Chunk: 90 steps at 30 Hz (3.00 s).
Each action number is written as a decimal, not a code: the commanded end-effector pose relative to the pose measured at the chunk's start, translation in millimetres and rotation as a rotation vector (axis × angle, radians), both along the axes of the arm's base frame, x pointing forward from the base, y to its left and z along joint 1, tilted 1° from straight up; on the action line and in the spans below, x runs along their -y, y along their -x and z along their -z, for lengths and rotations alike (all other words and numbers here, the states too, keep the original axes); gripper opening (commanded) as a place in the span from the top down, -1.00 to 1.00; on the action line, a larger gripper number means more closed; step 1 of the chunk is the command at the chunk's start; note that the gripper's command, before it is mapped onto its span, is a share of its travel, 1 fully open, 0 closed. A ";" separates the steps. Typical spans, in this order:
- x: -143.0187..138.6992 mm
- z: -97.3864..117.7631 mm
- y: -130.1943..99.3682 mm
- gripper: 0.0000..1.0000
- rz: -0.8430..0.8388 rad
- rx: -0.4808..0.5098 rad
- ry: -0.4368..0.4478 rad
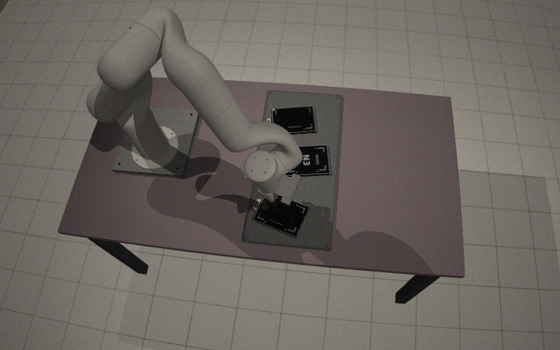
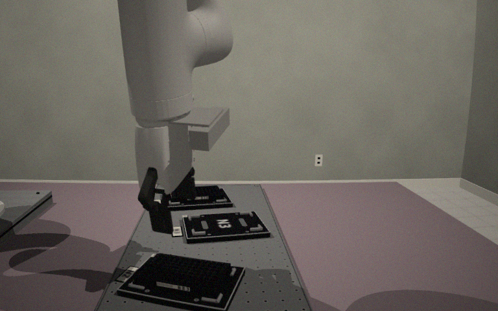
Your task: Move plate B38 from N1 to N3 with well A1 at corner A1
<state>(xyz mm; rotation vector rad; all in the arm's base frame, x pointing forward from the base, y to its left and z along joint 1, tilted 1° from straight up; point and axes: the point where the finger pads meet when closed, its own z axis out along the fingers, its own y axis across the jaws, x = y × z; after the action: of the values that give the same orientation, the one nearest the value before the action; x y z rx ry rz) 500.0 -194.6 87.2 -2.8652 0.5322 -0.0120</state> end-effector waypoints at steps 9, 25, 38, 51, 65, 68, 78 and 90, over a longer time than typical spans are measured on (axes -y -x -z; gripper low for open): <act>14.3 -9.5 46.1 -1.00 -0.004 -0.046 0.097; 28.7 -23.7 110.7 -1.00 -0.023 -0.065 0.238; 29.5 -25.0 116.4 -1.00 -0.023 -0.065 0.238; 29.5 -25.0 116.3 -1.00 -0.023 -0.065 0.238; 29.5 -25.0 116.3 -1.00 -0.023 -0.065 0.238; 29.5 -25.0 116.3 -1.00 -0.023 -0.065 0.238; 14.5 -24.8 115.2 -1.00 -0.123 -0.055 0.240; -45.4 -23.7 110.5 -1.00 -0.500 -0.015 0.241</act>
<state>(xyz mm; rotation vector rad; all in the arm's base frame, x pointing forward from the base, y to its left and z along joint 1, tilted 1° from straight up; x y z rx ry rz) 387.0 -165.1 110.4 -3.1632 -0.0727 0.0377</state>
